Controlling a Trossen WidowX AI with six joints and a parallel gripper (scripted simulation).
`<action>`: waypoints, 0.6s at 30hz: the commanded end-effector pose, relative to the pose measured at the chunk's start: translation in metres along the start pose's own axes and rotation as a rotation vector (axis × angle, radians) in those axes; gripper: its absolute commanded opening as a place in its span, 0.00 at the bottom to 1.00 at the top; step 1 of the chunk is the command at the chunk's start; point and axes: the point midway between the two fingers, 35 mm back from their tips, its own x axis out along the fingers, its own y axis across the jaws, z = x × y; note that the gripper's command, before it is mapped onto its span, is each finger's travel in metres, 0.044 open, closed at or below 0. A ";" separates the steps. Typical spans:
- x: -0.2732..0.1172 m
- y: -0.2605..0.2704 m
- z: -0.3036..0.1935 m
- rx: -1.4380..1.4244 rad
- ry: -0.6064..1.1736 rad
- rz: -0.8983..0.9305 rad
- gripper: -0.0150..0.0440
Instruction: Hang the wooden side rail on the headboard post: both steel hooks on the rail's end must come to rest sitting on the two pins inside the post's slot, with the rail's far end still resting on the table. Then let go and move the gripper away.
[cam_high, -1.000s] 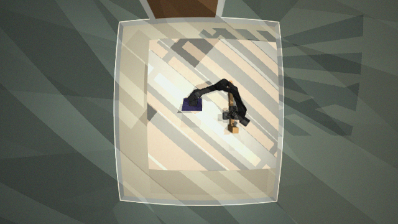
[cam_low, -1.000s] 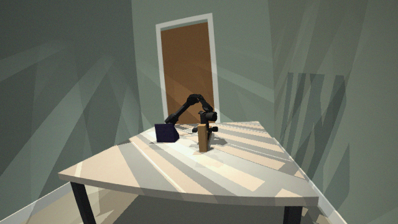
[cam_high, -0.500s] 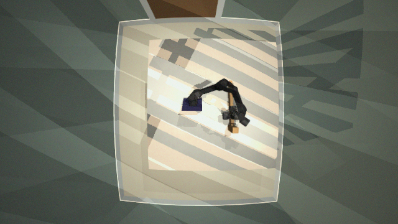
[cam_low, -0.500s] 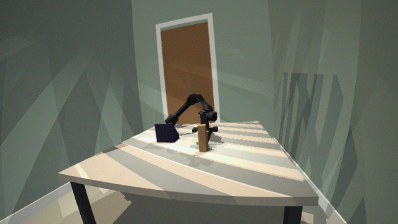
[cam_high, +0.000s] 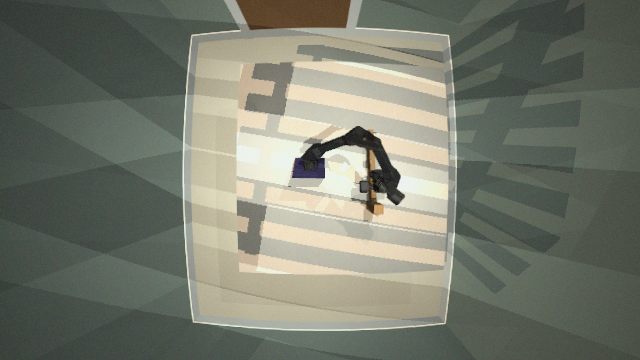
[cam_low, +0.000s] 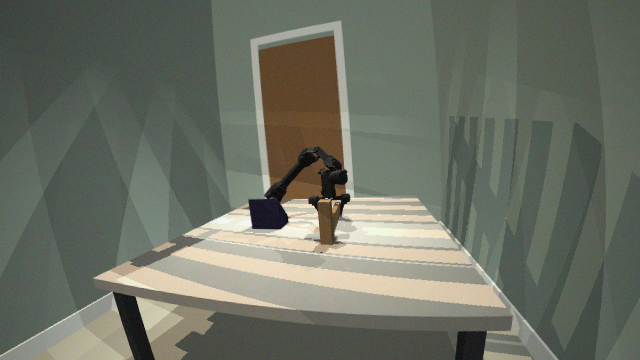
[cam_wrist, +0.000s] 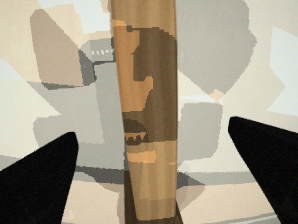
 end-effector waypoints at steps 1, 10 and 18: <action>0.002 0.001 0.010 -0.007 -0.002 0.019 1.00; 0.003 0.000 0.030 -0.006 -0.003 0.019 1.00; 0.000 -0.002 0.029 -0.018 0.006 0.014 1.00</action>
